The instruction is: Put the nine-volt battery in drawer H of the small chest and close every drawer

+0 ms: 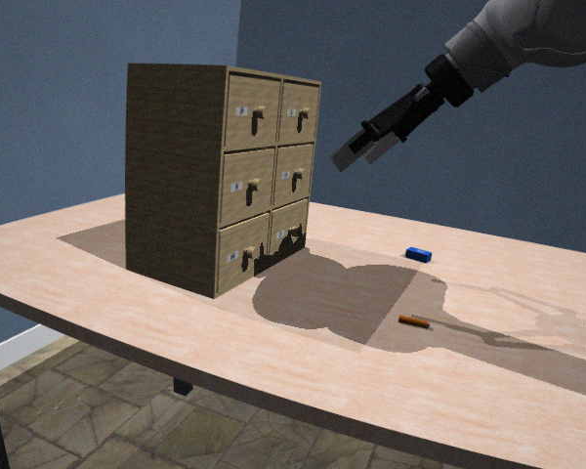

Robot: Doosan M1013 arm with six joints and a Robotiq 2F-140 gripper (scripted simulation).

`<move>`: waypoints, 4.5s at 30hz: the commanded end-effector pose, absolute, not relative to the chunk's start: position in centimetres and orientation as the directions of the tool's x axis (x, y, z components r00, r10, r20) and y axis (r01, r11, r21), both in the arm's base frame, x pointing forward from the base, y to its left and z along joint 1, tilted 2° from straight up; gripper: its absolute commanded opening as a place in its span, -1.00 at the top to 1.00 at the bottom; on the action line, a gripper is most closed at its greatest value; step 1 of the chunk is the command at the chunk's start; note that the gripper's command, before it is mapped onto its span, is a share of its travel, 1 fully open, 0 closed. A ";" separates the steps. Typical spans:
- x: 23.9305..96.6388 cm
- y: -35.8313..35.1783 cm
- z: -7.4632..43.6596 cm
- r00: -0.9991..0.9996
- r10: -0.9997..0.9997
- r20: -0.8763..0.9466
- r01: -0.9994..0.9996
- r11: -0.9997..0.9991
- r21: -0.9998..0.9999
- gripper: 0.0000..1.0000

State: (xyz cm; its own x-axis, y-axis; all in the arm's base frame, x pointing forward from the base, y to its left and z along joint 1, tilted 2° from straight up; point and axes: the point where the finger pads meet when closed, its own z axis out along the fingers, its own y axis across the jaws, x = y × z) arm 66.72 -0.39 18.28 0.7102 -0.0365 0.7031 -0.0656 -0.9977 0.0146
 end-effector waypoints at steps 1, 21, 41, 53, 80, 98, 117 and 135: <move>66.9 -0.4 18.1 0.694 -0.036 0.719 -0.081 -0.996 0.028 -1.00; 67.0 -0.7 17.8 0.671 -0.033 0.741 -0.088 -0.996 0.035 -1.00; 67.4 -0.5 17.4 0.634 -0.029 0.773 -0.082 -0.996 0.030 -1.00; 68.6 -0.4 16.3 0.502 -0.017 0.864 -0.076 -0.997 0.025 -1.00; 70.8 -0.6 14.2 0.226 0.006 0.974 -0.076 -0.997 0.024 -1.00; 71.3 -0.6 13.8 0.165 0.011 0.986 -0.076 -0.997 0.024 -1.00; 71.3 -0.6 13.0 0.162 0.012 0.987 -0.076 -0.997 0.024 -1.00; 71.4 -0.8 6.0 0.162 0.012 0.987 -0.076 -0.997 0.024 -1.00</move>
State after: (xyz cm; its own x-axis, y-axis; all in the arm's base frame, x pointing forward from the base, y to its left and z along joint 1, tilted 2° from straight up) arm 71.32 -0.78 7.40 0.1637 0.0116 0.9864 -0.0757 -0.9968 0.0243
